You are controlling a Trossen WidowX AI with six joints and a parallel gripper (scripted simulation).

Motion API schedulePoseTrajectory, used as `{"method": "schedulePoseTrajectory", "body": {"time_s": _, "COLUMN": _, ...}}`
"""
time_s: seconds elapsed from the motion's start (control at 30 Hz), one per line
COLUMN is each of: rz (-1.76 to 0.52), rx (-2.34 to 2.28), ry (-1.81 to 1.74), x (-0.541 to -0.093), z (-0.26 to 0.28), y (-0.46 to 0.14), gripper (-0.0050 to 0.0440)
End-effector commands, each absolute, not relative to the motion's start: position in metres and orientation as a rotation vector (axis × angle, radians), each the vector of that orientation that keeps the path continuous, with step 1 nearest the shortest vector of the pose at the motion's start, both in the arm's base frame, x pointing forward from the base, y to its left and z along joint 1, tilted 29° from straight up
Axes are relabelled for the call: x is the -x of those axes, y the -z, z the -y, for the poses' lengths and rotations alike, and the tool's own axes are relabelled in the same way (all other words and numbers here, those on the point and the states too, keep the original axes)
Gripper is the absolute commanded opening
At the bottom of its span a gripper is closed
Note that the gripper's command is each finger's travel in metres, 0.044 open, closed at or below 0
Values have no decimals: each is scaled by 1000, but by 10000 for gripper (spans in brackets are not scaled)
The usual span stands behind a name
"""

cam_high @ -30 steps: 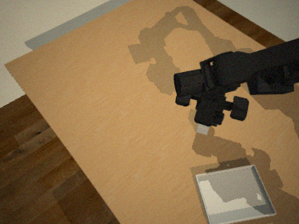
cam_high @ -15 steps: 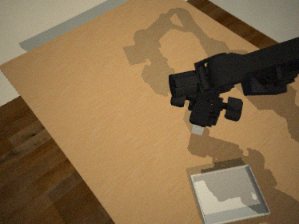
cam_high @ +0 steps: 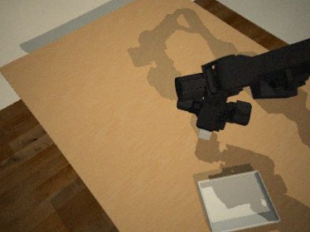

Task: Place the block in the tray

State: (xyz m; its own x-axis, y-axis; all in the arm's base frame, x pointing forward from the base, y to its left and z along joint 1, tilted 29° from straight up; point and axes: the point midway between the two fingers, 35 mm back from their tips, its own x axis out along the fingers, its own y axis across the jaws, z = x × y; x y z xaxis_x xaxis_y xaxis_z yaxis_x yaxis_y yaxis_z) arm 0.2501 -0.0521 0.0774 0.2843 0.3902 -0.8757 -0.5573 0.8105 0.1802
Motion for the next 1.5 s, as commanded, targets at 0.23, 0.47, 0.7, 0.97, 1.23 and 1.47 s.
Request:
{"method": "schedulePoseTrajectory", "body": {"time_s": 0.23, "rz": -1102, "rx": 187, "ry": -627, "x": -255, "z": 51, "y": -74, "gripper": 255}}
{"method": "schedulePoseTrajectory", "body": {"time_s": 0.47, "rz": -1102, "rx": 187, "ry": -627, "x": -257, "z": 48, "y": -69, "gripper": 255}}
{"method": "schedulePoseTrajectory", "body": {"time_s": 0.7, "rz": -1102, "rx": 187, "ry": -627, "x": -260, "z": 45, "y": -62, "gripper": 255}}
{"method": "schedulePoseTrajectory", "body": {"time_s": 0.97, "rz": -1102, "rx": 187, "ry": -627, "x": -260, "z": 44, "y": -60, "gripper": 255}}
{"method": "schedulePoseTrajectory", "body": {"time_s": 1.23, "rz": -1102, "rx": 187, "ry": -627, "x": -260, "z": 44, "y": -60, "gripper": 255}}
{"method": "schedulePoseTrajectory", "body": {"time_s": 1.47, "rz": -1102, "rx": 187, "ry": -627, "x": -260, "z": 44, "y": -60, "gripper": 255}}
